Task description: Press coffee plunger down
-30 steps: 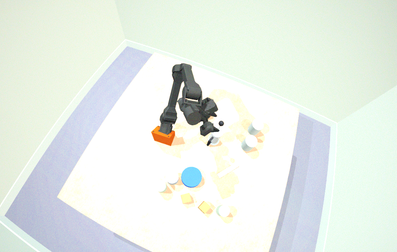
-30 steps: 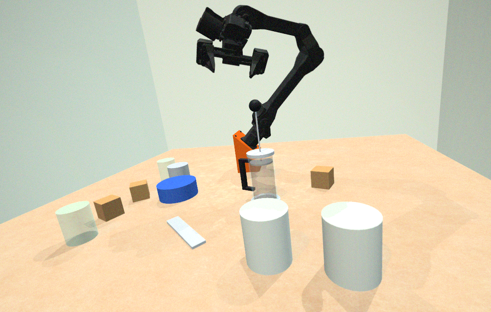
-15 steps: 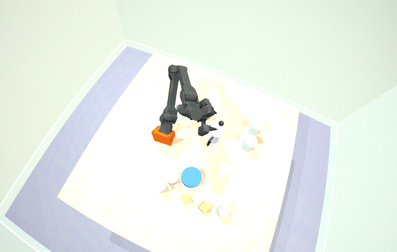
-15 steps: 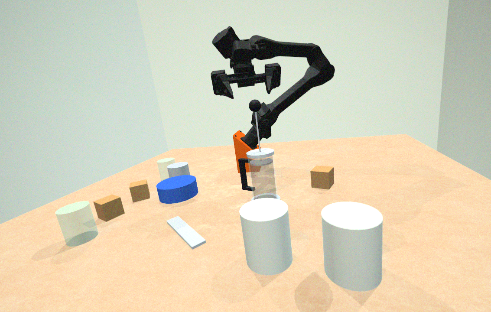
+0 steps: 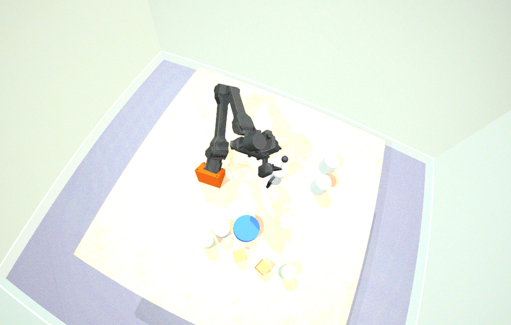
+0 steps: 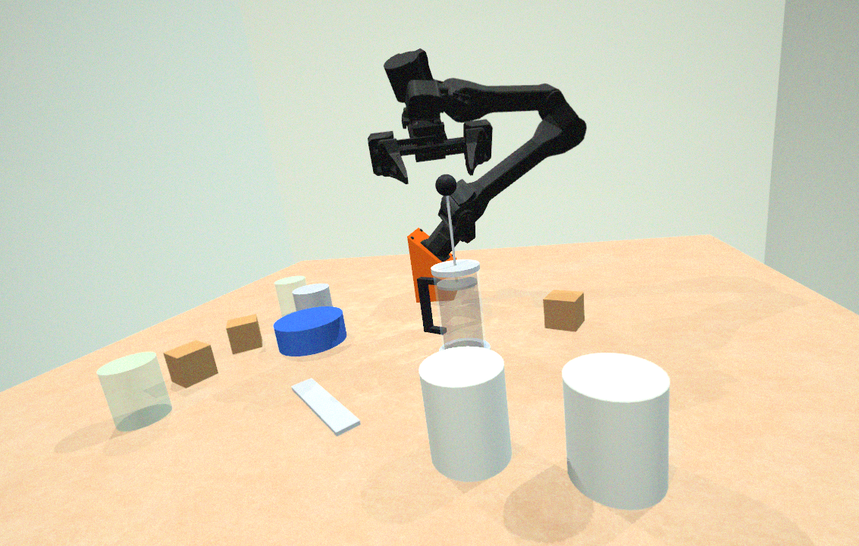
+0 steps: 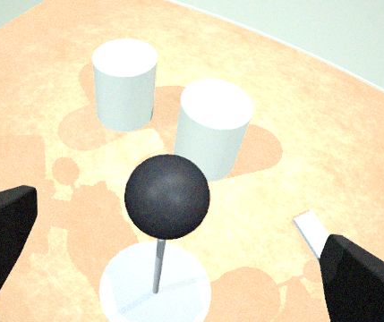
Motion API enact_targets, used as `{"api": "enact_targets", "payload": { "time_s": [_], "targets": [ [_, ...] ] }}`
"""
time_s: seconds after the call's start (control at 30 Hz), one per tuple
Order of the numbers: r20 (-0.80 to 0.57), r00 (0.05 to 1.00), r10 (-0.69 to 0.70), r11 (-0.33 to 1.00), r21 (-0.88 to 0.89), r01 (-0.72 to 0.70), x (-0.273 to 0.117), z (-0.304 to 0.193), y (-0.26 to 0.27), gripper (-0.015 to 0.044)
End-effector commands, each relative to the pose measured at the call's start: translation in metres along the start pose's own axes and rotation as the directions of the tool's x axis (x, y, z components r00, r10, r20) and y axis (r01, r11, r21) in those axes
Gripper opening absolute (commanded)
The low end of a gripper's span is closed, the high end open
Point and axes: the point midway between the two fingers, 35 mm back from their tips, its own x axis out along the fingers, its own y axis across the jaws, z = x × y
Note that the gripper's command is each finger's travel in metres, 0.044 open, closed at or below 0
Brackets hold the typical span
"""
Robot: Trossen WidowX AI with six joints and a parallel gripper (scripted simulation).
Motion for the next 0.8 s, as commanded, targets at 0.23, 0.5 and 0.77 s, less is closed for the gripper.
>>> {"api": "enact_targets", "payload": {
  "time_s": [0.23, 0.5, 0.77],
  "targets": [
    [0.004, 1.0, -0.004, 1.0, -0.006, 0.004, 0.015, 0.001, 0.002, 0.044],
    [0.018, 1.0, 0.004, 1.0, -0.004, -0.004, 0.025, 0.003, 0.006, 0.044],
    [0.019, 1.0, 0.005, 1.0, -0.004, -0.005, 0.026, 0.003, 0.006, 0.0256]
  ]
}}
